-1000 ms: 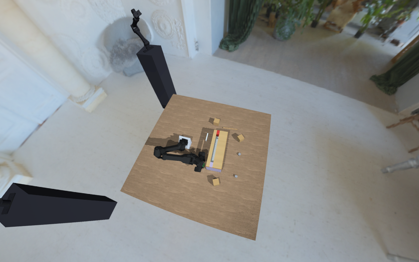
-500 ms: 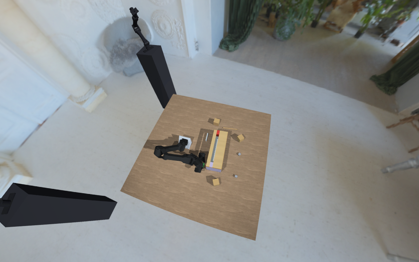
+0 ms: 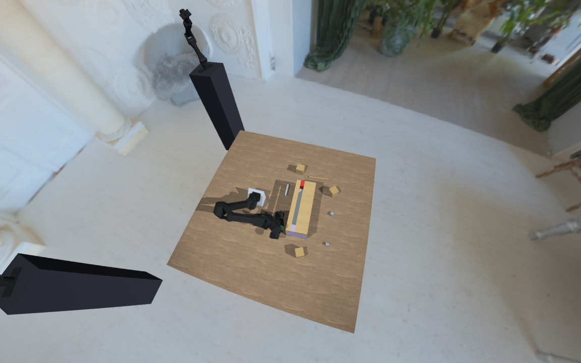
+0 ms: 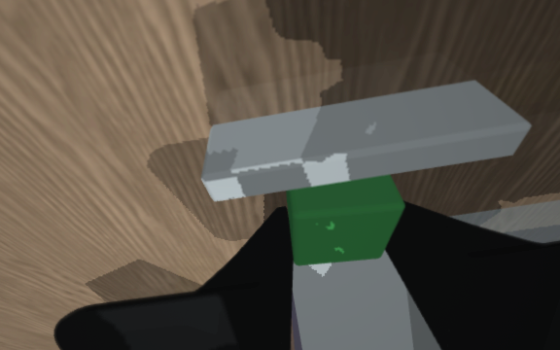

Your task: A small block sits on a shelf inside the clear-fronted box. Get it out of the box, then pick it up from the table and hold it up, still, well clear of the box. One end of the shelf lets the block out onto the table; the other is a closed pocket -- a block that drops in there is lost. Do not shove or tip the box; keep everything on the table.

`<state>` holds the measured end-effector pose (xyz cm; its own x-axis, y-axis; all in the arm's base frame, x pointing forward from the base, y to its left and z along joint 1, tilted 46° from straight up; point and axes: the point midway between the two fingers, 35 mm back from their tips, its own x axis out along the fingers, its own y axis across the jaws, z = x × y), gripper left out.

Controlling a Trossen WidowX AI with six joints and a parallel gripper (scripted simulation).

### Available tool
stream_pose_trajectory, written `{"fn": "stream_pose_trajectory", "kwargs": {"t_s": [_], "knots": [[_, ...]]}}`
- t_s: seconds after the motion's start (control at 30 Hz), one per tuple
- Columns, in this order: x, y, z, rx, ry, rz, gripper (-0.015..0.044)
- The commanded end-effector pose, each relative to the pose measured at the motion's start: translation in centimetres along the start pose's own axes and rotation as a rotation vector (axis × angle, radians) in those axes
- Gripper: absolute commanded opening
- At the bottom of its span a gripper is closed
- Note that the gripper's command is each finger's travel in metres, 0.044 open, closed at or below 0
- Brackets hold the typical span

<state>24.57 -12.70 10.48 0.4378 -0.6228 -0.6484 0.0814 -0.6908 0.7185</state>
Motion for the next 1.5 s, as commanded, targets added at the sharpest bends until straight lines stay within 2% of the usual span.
{"fn": "stream_pose_trajectory", "kwargs": {"t_s": [0.0, 0.4, 0.57, 1.47], "knots": [[-0.7, 0.0, -0.5, 0.003, 0.000, -0.003, 0.0000], [-5.3, 0.1, -2.4, 0.006, 0.000, 0.000, 0.0000], [-5.6, 0.0, -2.5, -0.023, -0.001, 0.001, 0.0000], [-7.1, -1.6, -2.6, -1.174, -0.057, -0.035, 0.0000]]}}
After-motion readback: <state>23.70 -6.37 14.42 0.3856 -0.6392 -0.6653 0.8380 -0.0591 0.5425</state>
